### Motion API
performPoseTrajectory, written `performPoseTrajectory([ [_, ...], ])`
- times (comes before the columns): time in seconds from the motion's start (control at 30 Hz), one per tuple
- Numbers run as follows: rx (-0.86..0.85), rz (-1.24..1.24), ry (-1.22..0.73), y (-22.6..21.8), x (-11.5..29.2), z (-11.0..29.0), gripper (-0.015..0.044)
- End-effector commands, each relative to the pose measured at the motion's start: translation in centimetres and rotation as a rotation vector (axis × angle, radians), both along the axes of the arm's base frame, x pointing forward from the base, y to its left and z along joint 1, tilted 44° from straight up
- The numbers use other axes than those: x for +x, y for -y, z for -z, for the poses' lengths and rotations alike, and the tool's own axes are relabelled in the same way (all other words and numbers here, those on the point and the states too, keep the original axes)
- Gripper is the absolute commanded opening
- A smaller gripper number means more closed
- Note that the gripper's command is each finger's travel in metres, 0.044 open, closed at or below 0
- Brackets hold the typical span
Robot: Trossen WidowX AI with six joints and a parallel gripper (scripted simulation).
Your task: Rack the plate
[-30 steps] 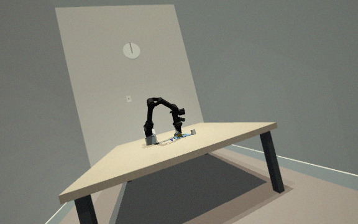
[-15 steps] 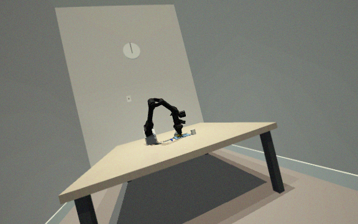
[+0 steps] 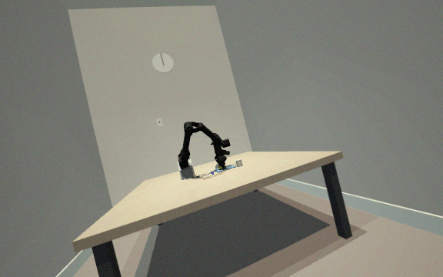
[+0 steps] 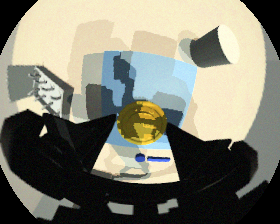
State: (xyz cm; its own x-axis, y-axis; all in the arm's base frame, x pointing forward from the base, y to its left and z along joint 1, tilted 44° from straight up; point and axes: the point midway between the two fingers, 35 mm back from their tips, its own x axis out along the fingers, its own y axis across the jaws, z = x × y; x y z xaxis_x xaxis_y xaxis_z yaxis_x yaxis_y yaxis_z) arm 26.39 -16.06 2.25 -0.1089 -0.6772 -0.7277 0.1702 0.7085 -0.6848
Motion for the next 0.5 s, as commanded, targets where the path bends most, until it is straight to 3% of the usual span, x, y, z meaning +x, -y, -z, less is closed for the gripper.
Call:
performPoseTrajectory([
  [0.0,-0.004,-0.005,-0.008,0.05,-0.11,0.08,0.037],
  [0.37,-0.004,-0.005,-0.008,0.05,-0.11,0.08,0.0297],
  [0.47,-0.002,-0.005,-0.007,-0.17,0.04,-0.12,0.0218],
])
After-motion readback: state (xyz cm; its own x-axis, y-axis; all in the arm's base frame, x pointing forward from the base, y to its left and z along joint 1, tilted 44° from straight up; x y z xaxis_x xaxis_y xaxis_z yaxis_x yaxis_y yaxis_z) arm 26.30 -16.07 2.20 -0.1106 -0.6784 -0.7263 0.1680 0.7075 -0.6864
